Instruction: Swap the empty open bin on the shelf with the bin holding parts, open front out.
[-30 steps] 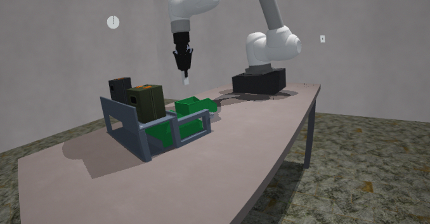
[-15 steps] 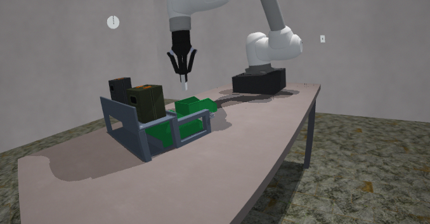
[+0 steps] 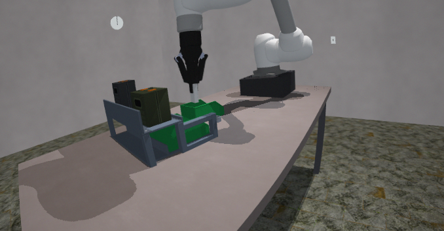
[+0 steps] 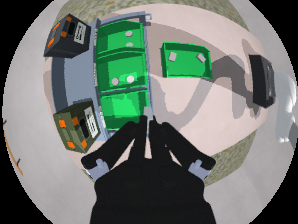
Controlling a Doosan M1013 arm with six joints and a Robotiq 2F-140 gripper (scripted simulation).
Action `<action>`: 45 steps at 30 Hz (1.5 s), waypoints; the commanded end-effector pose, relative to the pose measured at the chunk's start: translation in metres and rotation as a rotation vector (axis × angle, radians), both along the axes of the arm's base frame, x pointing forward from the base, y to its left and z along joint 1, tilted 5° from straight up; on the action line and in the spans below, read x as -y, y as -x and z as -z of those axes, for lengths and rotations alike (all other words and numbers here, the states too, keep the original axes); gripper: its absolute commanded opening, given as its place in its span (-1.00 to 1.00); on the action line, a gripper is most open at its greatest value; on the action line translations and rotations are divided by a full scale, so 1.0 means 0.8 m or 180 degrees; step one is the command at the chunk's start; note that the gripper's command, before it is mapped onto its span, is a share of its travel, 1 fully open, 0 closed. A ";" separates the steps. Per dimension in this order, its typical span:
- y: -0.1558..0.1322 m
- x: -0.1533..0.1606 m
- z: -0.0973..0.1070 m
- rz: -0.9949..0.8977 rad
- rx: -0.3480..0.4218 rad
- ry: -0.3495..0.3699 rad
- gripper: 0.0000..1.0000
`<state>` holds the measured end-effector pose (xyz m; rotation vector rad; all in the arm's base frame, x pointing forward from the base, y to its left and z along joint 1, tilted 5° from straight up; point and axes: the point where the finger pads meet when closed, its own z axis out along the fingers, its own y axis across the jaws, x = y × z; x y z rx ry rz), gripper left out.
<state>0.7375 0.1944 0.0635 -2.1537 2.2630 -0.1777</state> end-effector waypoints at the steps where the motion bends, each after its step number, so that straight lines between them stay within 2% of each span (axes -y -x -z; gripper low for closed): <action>1: -0.003 -0.009 0.001 -0.0430 -0.0102 -0.0023 -0.80; 4: -0.003 -0.009 0.001 -0.0430 -0.0102 -0.0023 -0.80; 5: -0.003 -0.009 0.001 -0.0430 -0.0102 -0.0023 0.23; 45: -0.003 -0.009 0.001 -0.0430 -0.0102 -0.0023 0.23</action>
